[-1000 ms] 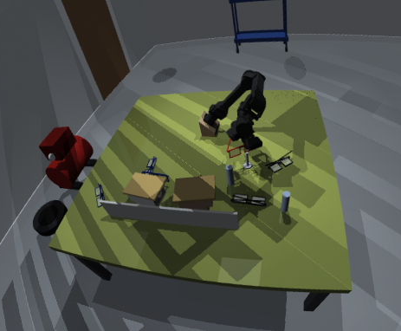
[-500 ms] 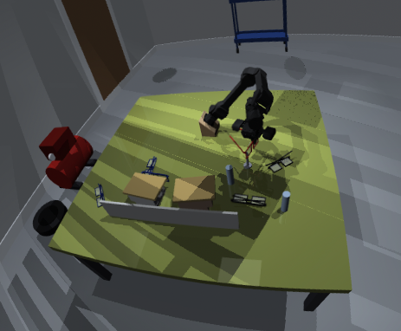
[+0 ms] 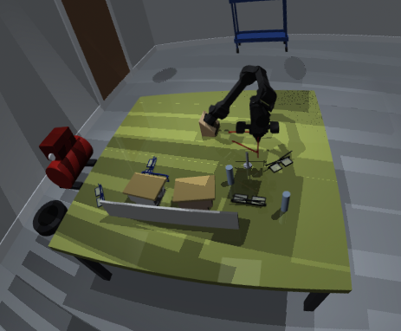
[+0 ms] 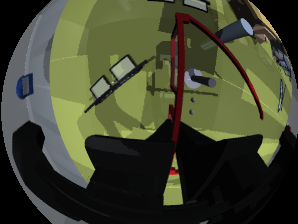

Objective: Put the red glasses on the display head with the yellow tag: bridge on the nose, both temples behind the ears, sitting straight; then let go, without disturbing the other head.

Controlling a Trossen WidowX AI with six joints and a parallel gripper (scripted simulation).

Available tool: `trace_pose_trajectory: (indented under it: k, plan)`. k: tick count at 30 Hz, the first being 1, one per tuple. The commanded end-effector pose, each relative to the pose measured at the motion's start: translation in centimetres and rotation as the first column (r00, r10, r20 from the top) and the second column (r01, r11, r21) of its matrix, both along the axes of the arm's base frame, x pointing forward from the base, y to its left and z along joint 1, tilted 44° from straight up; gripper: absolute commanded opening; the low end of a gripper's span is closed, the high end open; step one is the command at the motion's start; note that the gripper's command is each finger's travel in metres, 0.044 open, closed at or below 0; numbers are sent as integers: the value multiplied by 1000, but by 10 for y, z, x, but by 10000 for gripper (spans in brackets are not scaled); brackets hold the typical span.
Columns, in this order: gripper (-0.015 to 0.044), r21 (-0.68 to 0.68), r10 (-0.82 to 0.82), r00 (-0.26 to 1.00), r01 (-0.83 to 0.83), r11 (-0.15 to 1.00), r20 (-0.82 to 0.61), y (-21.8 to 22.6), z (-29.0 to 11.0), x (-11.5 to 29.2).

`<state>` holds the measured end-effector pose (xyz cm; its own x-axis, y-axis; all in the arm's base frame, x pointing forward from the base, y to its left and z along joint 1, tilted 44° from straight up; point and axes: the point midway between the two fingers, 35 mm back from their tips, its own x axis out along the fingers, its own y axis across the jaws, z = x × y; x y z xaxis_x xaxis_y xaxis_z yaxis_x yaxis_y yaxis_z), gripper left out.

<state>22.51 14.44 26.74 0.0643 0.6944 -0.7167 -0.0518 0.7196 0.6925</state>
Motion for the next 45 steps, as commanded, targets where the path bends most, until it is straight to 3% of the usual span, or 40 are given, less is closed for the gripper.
trace_pose_trajectory:
  k: [1, 12, 45]
  plan:
    - [0, -6, 5, 1000, -5, 1000, -4, 7, -10, 0]
    - [0, -1, 4, 1000, -4, 1000, -3, 37, -39, 1]
    - [0, 0, 4, 1000, -4, 1000, -3, 46, -32, -18]
